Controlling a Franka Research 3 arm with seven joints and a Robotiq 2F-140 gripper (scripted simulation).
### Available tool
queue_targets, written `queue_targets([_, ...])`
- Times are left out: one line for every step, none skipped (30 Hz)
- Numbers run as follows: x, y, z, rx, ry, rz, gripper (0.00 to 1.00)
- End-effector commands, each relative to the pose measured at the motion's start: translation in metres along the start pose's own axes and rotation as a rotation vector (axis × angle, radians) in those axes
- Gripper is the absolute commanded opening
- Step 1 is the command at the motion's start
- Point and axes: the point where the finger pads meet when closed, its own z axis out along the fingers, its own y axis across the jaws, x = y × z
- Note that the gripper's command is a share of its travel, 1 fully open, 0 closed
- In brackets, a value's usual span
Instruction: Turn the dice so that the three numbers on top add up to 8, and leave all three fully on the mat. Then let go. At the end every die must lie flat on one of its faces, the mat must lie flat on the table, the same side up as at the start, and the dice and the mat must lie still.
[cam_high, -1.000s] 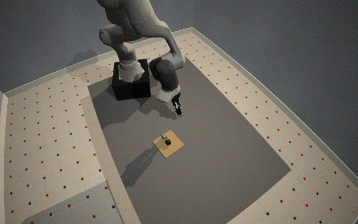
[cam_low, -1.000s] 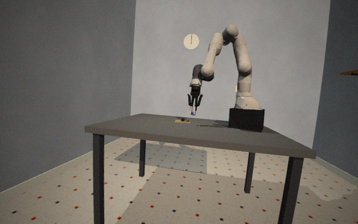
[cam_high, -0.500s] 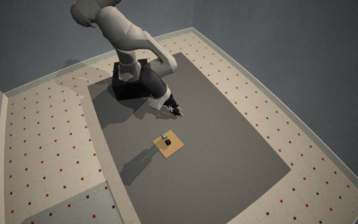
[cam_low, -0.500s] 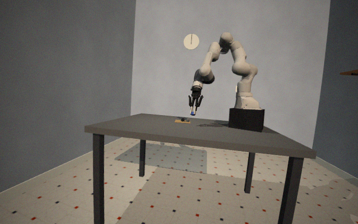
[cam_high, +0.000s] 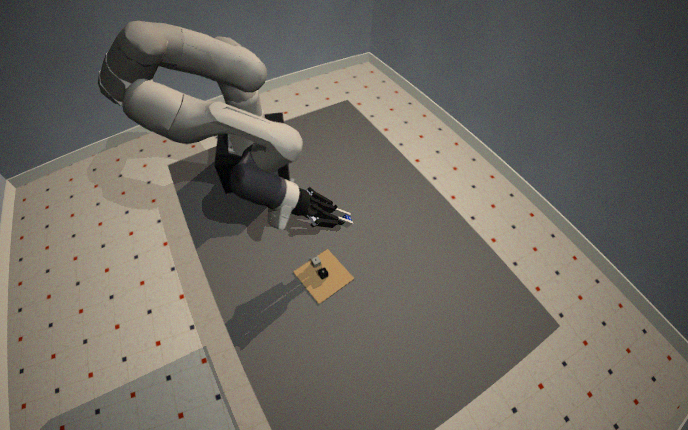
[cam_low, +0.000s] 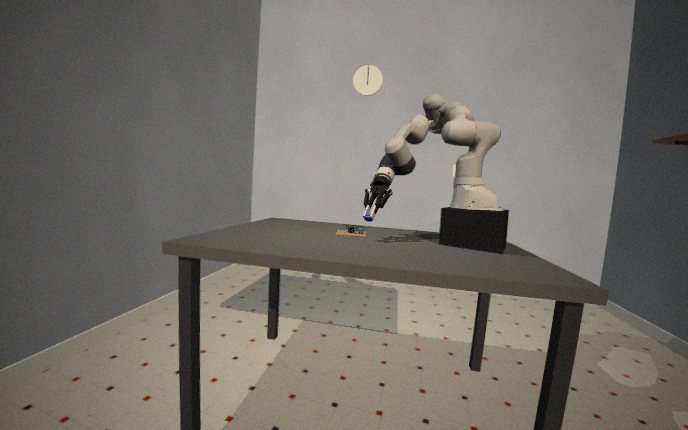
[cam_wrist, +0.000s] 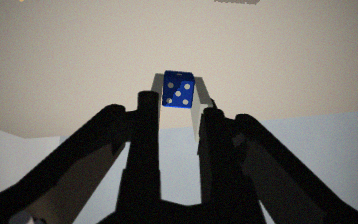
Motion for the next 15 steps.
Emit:
queue_targets([0.0012,0.0044,0.0004,-0.025,-0.119,-0.125,0.13])
queue_targets([0.0018,0.005,-0.0001,-0.026,-0.145,-0.123,0.13])
queue_targets([0.0018,0.005,-0.0002,-0.026,-0.145,-0.123,0.13])
queue_targets([0.003,0.0047,0.0003,-0.032,-0.185,-0.121,0.13])
queue_targets([0.004,0.0045,0.0005,-0.036,-0.214,-0.12,0.13])
queue_targets([0.0042,0.0045,0.0005,-0.037,-0.217,-0.119,0.13])
queue_targets([0.0051,0.0045,0.0004,-0.04,-0.242,-0.118,0.13])
queue_targets([0.0058,0.0046,0.0002,-0.041,-0.26,-0.117,0.13])
queue_targets([0.0058,0.0046,0.0002,-0.041,-0.26,-0.117,0.13])
queue_targets([0.0058,0.0046,0.0002,-0.041,-0.26,-0.117,0.13])
queue_targets([0.0063,0.0046,0.0,-0.042,-0.271,-0.117,0.13])
queue_targets([0.0066,0.0047,-0.0001,-0.043,-0.277,-0.116,0.13])
queue_targets([0.0067,0.0047,-0.0002,-0.043,-0.28,-0.116,0.13])
queue_targets([0.0067,0.0047,-0.0002,-0.043,-0.28,-0.116,0.13])
queue_targets([0.0067,0.0047,-0.0002,-0.043,-0.28,-0.116,0.13])
